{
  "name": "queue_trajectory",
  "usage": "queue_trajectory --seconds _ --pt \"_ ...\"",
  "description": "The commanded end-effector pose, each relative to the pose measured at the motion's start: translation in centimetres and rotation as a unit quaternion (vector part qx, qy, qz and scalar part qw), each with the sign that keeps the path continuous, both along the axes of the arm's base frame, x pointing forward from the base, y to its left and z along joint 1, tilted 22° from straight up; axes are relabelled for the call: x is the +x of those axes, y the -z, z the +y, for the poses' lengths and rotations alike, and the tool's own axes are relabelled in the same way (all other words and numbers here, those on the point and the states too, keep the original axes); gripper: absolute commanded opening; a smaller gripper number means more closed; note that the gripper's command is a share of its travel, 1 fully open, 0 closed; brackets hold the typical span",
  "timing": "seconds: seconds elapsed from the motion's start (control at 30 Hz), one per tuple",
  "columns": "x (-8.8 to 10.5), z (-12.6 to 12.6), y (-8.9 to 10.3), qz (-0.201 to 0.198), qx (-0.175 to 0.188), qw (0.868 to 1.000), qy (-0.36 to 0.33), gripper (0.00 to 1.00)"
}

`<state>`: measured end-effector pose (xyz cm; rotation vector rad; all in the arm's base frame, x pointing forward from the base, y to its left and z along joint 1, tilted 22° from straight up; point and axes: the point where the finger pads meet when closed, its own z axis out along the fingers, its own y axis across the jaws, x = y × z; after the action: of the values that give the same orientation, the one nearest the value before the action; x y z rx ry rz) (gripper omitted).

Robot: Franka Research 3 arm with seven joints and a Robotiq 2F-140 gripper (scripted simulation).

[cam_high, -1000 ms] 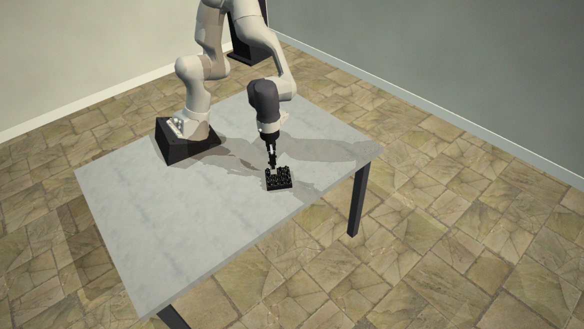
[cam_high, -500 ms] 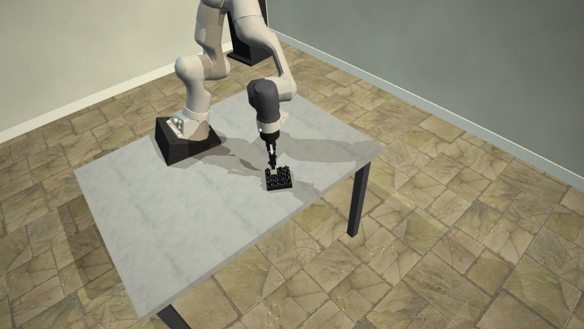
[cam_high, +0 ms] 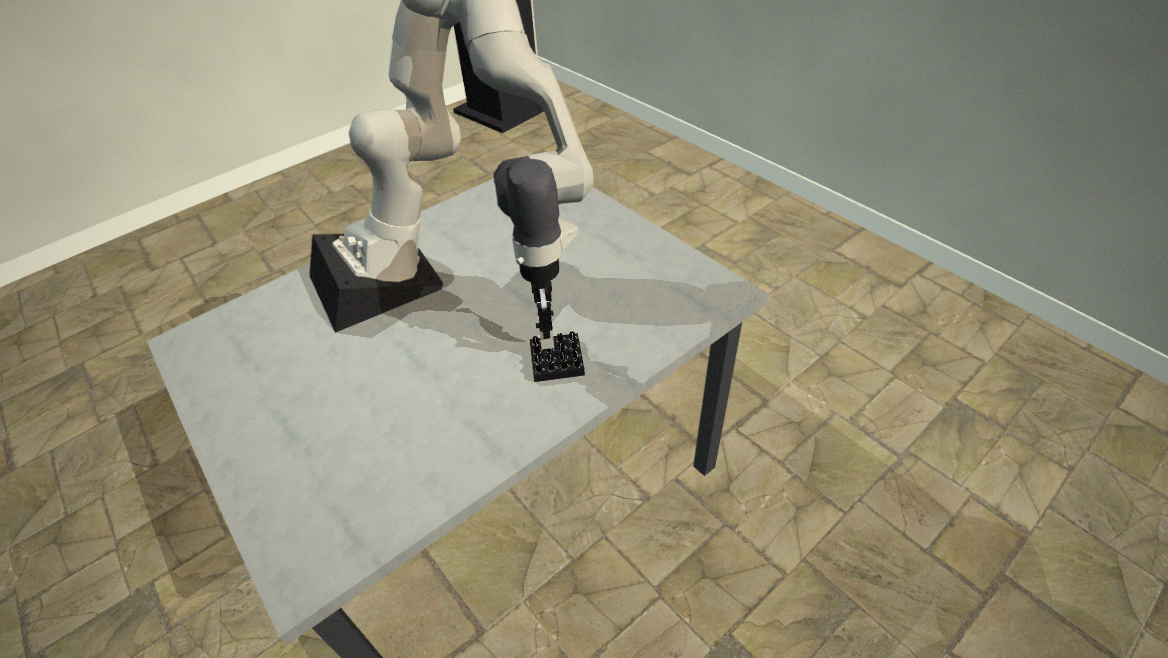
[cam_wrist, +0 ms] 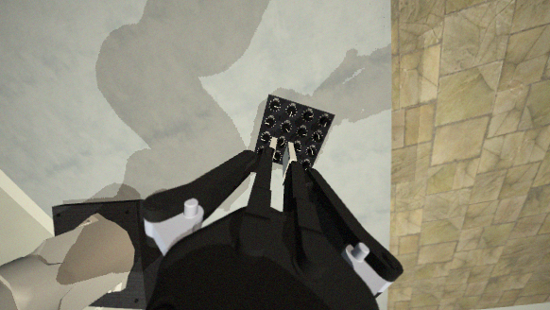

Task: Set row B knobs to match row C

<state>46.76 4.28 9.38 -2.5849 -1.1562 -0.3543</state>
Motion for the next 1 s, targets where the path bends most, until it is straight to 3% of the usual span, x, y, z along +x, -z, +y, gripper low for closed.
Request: queue_trajectory --seconds 0.0,0.97 --pt "0.18 0.16 -0.06 -0.003 0.000 1.000 -0.002 0.12" --pt "0.40 0.33 -0.15 -0.005 0.000 1.000 -0.003 0.12"
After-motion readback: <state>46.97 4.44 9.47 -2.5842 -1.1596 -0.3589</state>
